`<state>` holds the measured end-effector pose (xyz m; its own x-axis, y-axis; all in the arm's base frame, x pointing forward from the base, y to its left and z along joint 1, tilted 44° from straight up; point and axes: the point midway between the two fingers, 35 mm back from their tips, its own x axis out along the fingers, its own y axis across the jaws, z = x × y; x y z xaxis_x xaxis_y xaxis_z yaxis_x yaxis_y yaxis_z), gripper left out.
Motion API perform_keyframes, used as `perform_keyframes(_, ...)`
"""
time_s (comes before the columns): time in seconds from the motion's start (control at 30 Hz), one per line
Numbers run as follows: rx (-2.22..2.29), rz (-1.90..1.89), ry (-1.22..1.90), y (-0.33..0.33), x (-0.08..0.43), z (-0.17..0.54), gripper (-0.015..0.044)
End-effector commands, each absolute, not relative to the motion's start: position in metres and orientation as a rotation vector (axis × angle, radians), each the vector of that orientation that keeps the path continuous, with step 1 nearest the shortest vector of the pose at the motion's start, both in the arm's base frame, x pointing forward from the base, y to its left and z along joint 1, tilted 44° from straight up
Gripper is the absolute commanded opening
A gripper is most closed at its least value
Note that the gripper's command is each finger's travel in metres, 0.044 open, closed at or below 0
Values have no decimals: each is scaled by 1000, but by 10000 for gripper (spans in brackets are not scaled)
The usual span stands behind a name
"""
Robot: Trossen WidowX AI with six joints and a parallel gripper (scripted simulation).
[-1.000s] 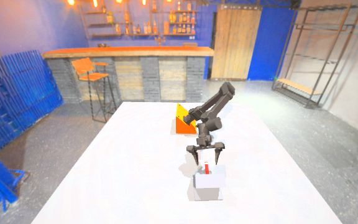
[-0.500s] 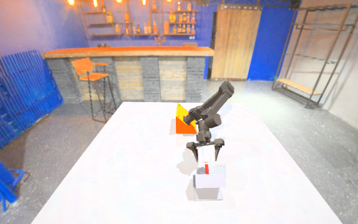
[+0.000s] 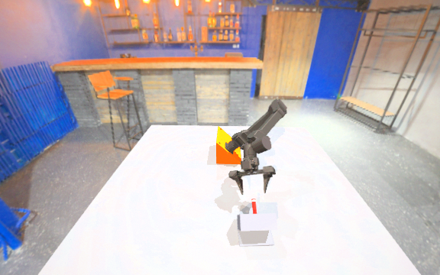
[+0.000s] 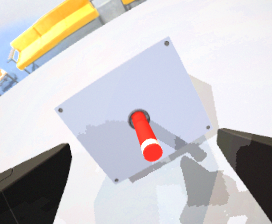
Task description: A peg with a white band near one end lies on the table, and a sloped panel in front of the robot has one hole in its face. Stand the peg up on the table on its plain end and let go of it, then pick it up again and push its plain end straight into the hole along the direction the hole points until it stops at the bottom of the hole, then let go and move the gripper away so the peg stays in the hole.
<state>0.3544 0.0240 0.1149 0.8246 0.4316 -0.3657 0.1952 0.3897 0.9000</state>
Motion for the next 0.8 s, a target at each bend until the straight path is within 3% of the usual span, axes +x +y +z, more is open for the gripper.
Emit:
perform_keyframes(0.0,1176,166,617,22,349,117,440)
perform_keyframes(0.77,1180,165,614,9,331,126,440)
